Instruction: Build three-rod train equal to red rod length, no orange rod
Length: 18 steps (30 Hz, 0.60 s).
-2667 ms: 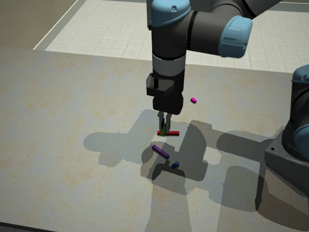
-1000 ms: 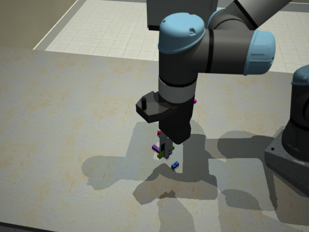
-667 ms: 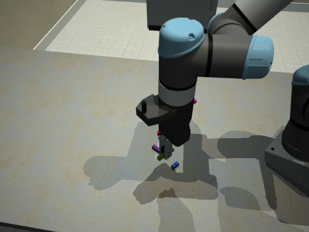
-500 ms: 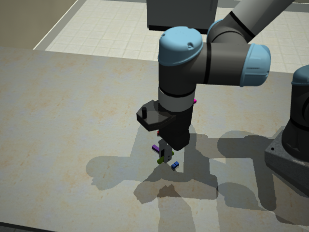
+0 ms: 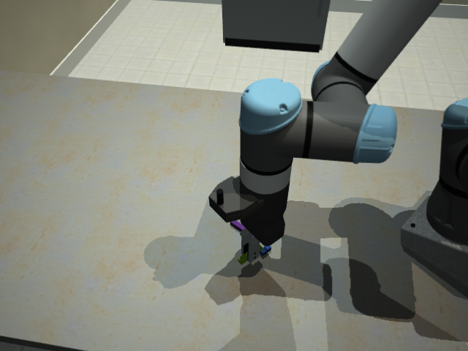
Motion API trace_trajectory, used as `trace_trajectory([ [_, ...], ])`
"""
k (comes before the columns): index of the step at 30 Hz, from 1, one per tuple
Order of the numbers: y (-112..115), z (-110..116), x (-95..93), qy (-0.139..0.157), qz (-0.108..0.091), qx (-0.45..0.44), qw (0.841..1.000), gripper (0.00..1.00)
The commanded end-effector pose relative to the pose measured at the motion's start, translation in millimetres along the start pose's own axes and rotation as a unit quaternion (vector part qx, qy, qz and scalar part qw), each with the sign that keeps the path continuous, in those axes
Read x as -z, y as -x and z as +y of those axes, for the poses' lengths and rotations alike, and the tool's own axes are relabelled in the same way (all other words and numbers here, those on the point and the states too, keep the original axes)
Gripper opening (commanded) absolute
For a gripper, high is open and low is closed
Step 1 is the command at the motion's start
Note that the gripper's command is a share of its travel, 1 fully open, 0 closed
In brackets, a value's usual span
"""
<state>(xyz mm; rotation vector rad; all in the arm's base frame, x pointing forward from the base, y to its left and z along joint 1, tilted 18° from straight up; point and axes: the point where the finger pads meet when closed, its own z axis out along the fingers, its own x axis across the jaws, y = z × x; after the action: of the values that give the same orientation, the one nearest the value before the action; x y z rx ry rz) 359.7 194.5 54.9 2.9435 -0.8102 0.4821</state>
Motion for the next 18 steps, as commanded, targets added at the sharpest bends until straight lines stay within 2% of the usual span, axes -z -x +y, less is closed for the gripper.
trace_trajectory([
  [1, -0.3, -0.3, -9.0, -0.001, 0.001, 0.0, 1.0, 0.24],
  [18, -0.3, -0.4, -11.7, -0.001, 0.001, 0.0, 1.0, 0.24],
])
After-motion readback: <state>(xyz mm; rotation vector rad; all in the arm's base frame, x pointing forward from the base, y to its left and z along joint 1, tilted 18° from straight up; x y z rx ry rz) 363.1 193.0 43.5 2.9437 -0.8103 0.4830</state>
